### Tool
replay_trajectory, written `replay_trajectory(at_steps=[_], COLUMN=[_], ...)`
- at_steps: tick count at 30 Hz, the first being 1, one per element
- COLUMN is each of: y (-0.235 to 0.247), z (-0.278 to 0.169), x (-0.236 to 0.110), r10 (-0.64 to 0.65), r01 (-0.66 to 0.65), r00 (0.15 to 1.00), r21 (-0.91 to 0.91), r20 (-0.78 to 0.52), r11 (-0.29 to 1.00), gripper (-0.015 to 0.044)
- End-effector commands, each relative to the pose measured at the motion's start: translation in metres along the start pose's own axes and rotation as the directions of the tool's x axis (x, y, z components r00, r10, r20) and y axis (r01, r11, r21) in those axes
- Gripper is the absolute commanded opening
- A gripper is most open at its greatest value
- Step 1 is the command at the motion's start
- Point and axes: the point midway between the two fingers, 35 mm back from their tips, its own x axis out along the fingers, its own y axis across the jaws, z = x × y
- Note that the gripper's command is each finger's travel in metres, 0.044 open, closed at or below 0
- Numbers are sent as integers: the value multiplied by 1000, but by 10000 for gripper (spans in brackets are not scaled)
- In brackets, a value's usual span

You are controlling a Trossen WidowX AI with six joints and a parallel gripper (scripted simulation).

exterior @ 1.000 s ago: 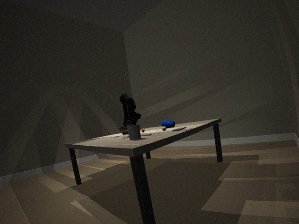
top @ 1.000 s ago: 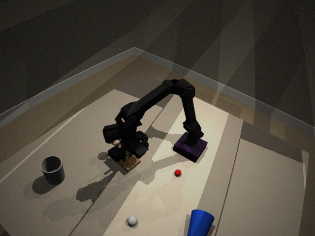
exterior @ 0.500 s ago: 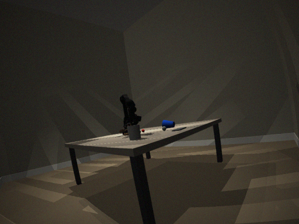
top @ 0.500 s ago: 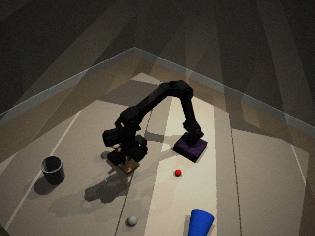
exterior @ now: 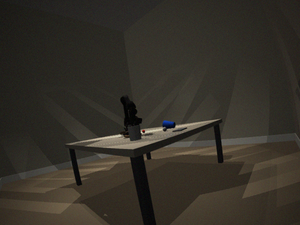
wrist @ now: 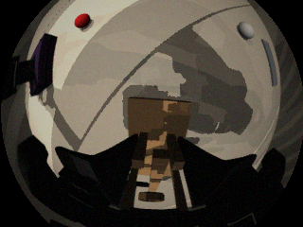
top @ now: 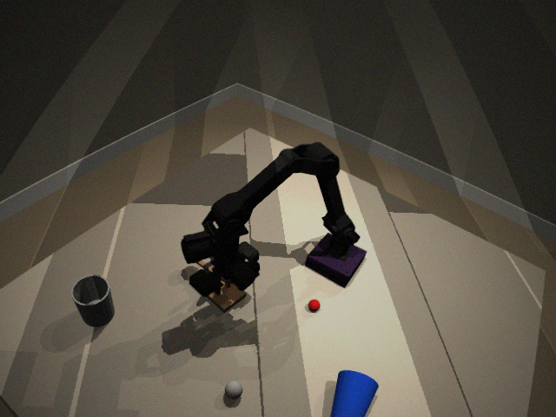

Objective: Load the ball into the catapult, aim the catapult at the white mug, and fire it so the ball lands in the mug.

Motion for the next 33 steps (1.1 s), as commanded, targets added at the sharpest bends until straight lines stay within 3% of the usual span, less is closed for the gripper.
replay_trajectory(at_steps=[1, 13, 16, 21, 23, 24, 33], y=[0, 0, -3, 0, 0, -2, 1], z=[0, 0, -1, 0, 0, -1, 2], x=[-1, -1, -25, -98, -101, -80, -93], r10=[-1, -1, -1, 0, 0, 4, -2], r01=[1, 1, 1, 0, 0, -4, 2], r00=[1000, 1000, 1000, 1000, 1000, 1000, 1000], r21=[0, 0, 0, 0, 0, -2, 5], r20=[0, 0, 0, 1, 1, 1, -3], r11=[1000, 1000, 1000, 1000, 1000, 1000, 1000], gripper=[53, 368, 440, 440, 440, 440, 440])
